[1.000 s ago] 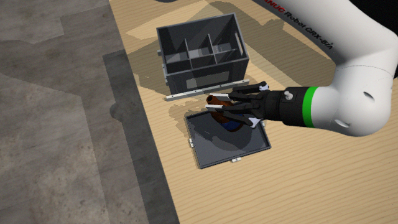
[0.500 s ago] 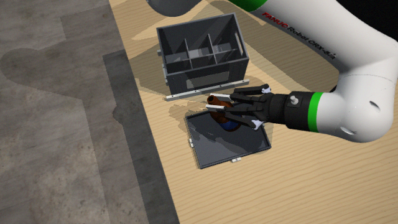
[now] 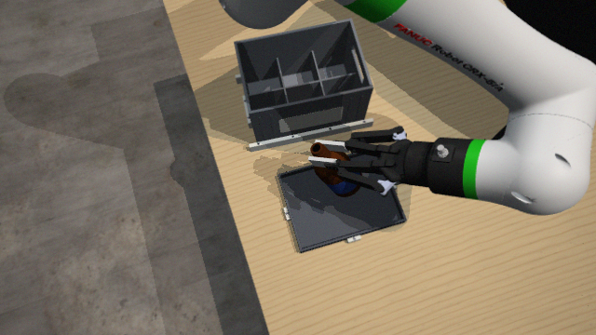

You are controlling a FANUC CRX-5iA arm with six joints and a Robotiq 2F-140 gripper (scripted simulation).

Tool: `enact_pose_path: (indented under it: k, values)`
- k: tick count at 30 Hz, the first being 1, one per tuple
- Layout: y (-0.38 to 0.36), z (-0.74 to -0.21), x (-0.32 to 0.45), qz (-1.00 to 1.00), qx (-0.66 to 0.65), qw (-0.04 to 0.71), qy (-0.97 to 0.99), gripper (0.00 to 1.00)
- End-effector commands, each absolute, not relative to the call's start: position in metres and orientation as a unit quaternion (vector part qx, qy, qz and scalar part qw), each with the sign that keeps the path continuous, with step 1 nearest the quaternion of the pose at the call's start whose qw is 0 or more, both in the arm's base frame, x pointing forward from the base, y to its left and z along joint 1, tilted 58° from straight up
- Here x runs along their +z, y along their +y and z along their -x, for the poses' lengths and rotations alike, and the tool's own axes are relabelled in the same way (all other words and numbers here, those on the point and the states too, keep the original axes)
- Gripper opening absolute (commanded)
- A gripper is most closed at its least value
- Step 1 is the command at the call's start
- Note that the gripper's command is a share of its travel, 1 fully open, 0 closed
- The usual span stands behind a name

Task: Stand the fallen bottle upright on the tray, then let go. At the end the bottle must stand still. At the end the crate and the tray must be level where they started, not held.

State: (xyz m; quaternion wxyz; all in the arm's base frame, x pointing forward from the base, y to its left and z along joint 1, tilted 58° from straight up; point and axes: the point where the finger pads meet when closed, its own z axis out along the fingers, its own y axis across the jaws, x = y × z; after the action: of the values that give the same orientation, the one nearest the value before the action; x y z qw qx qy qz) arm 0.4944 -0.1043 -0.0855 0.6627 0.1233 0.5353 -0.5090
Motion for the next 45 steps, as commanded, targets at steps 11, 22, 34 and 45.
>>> enact_pose_path:
  k: [11,22,34,45]
  values:
    - [-0.1041,-0.4944,-0.0856,-0.123,-0.509,0.663,0.535,0.0]
    - [-0.1041,-0.4944,-0.0856,-0.123,-0.509,0.663,0.535,0.0]
    - [-0.1042,-0.4944,-0.0856,-0.123,-0.509,0.663,0.535,0.0]
    - [-0.1051,-0.4952,-0.0854,-0.115,-0.512,0.673,0.522,0.0]
